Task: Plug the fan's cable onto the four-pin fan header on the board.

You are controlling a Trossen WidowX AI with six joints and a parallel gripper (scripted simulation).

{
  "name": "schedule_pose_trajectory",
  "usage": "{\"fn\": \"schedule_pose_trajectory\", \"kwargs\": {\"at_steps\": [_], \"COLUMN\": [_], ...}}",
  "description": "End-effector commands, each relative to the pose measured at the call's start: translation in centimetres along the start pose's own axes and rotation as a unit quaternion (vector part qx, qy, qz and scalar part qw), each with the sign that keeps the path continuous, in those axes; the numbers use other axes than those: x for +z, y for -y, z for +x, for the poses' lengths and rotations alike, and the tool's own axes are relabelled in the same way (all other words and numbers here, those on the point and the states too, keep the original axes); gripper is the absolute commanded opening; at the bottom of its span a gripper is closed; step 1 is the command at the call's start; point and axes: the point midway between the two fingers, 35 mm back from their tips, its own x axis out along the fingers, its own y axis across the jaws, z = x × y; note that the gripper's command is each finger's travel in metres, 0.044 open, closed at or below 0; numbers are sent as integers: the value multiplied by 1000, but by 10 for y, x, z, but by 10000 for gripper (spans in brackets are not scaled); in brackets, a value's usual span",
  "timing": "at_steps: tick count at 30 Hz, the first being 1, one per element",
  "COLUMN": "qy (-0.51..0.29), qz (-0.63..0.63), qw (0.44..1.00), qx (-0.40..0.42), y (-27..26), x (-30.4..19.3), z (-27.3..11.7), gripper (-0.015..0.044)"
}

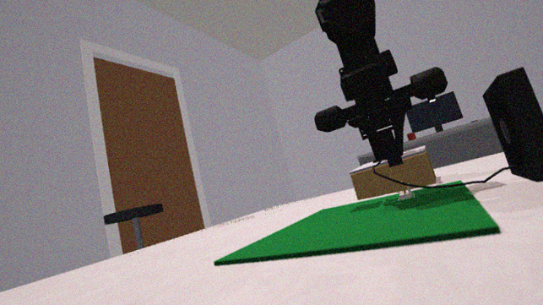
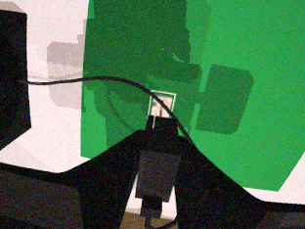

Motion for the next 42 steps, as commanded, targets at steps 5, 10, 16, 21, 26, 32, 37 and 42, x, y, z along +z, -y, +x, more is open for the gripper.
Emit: {"fn": "schedule_pose_trajectory", "kwargs": {"at_steps": [5, 10, 16, 21, 26, 32, 37, 42], "qy": [0, 0, -1, -1, -1, -1, -1, -1], "qz": [-1, -1, -1, -1, 0, 0, 0, 0], "qw": [1000, 1000, 1000, 1000, 1000, 1000, 1000, 1000], "qx": [-2, -2, -2, -2, -2, -2, -2, -2], "y": [1, 1, 1, 1, 1, 1, 1, 1], "x": [1, 1, -1, -1, -2, -1, -1, -1], "z": [21, 21, 21, 21, 21, 22, 23, 24], "gripper": [0, 0, 0, 0, 0, 0, 0, 0]}}
